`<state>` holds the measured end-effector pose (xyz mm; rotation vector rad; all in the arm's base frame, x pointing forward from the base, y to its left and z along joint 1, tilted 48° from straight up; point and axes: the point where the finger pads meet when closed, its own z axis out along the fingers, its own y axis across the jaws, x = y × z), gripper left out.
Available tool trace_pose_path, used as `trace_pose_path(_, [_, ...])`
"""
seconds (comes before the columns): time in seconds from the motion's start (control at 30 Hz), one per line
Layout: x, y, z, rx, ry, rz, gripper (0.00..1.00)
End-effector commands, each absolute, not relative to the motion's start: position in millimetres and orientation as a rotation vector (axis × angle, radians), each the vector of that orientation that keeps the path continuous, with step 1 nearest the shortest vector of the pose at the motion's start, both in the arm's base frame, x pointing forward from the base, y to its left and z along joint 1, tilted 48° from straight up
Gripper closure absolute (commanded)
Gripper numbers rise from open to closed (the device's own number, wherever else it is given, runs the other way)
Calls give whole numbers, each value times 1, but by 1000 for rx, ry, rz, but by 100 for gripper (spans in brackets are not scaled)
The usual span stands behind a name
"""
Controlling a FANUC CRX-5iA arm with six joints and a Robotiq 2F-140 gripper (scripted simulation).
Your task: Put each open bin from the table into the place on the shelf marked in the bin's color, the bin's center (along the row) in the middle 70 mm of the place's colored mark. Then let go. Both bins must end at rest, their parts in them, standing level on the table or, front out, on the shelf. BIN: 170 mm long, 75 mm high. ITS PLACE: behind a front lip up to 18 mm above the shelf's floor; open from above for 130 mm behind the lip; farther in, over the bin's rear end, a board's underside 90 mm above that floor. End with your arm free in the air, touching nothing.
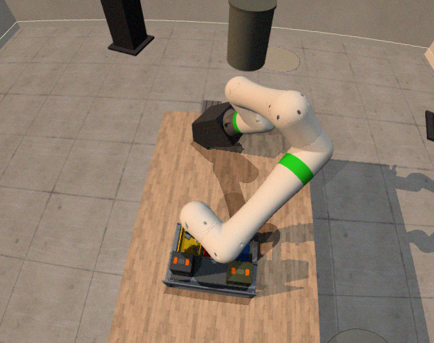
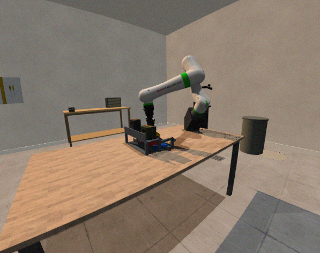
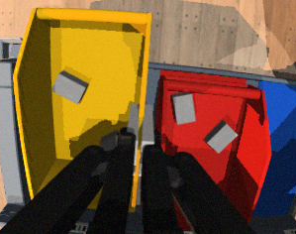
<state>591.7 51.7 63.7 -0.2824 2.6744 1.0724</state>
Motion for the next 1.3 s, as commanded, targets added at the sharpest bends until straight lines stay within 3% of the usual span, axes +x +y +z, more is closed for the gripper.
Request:
trace_pose_path(0.0, [592, 51, 64, -281, 2672, 1072, 100])
trace_pose_path(0.93, [591, 52, 63, -270, 2657, 1069, 100])
trace_pose_path(0.97, [591, 52, 63, -270, 2657, 1069, 94])
trace_pose_path(1.27, [591, 52, 63, -270, 2657, 1069, 94])
